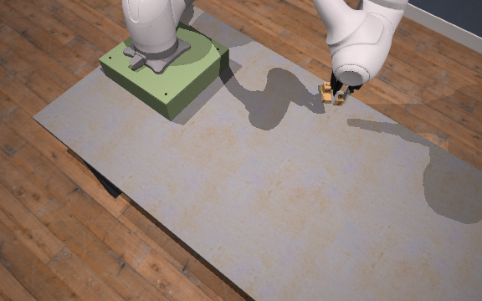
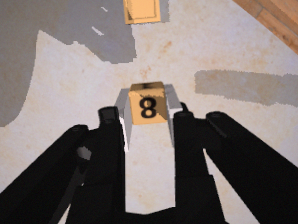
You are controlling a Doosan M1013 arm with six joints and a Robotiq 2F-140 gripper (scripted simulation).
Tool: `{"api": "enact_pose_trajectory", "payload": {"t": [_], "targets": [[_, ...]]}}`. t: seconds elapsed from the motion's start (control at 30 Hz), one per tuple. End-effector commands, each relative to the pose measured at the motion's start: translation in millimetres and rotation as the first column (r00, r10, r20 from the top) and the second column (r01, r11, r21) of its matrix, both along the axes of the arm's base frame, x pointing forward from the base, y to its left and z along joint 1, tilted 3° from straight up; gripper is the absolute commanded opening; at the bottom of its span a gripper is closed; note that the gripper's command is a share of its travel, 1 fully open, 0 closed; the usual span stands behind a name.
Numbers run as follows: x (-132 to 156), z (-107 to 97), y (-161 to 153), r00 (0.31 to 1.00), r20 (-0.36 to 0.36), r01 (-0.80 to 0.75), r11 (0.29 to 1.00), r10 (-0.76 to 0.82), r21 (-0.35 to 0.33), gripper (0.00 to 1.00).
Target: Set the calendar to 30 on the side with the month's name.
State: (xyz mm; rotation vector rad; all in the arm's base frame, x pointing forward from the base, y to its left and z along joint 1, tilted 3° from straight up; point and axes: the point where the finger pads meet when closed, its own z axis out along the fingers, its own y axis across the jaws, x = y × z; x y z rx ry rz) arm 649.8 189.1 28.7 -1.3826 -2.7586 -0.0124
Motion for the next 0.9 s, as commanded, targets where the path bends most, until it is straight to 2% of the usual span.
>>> {"api": "enact_pose_trajectory", "payload": {"t": [0.0, 0.07, 0.17, 0.23, 0.33, 0.87], "targets": [[0, 0, 0, 1.0, 0.0, 0.0, 1.0, 0.0, 0.0, 0.24], [-4, 1, 6, 1.0, 0.0, 0.001, 1.0, -0.001, 0.0, 0.24], [-31, 10, 45, 1.0, 0.0, 0.007, 1.0, -0.007, 0.0, 0.24], [-31, 10, 45, 1.0, 0.0, 0.007, 1.0, -0.007, 0.0, 0.24], [-52, 15, 72, 1.0, 0.0, 0.011, 1.0, -0.011, 0.0, 0.24], [-53, 15, 73, 1.0, 0.0, 0.011, 1.0, -0.011, 0.0, 0.24]]}}
